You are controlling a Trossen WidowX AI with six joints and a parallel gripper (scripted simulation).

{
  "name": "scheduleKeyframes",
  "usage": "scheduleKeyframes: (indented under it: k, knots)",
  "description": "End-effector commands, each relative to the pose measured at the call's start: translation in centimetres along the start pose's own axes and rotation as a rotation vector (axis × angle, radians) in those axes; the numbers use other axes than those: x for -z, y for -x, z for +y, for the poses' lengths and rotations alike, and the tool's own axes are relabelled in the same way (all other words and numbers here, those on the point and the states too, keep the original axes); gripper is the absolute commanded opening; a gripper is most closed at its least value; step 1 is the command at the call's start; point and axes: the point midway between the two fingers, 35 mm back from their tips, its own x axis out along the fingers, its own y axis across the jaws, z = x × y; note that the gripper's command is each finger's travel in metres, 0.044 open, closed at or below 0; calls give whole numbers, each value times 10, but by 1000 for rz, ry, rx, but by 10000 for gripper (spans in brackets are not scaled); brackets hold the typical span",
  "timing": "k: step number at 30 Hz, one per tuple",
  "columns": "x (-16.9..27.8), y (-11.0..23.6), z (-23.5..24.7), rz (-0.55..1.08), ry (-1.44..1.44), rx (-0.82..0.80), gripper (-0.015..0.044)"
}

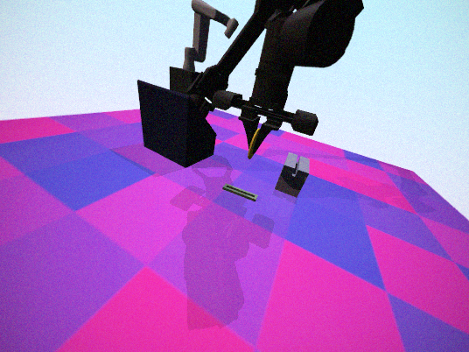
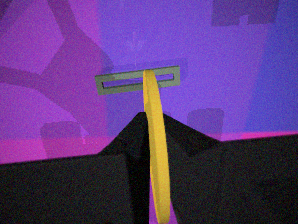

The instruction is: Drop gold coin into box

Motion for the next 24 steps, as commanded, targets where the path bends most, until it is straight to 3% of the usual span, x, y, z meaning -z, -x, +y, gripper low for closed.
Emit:
scheduleKeyframes:
  k: [1, 24]
  knots:
    - [-5, 2, -7, 12, 7, -1, 0]
    - [-39, 5, -47, 19, -1, 2, 0]
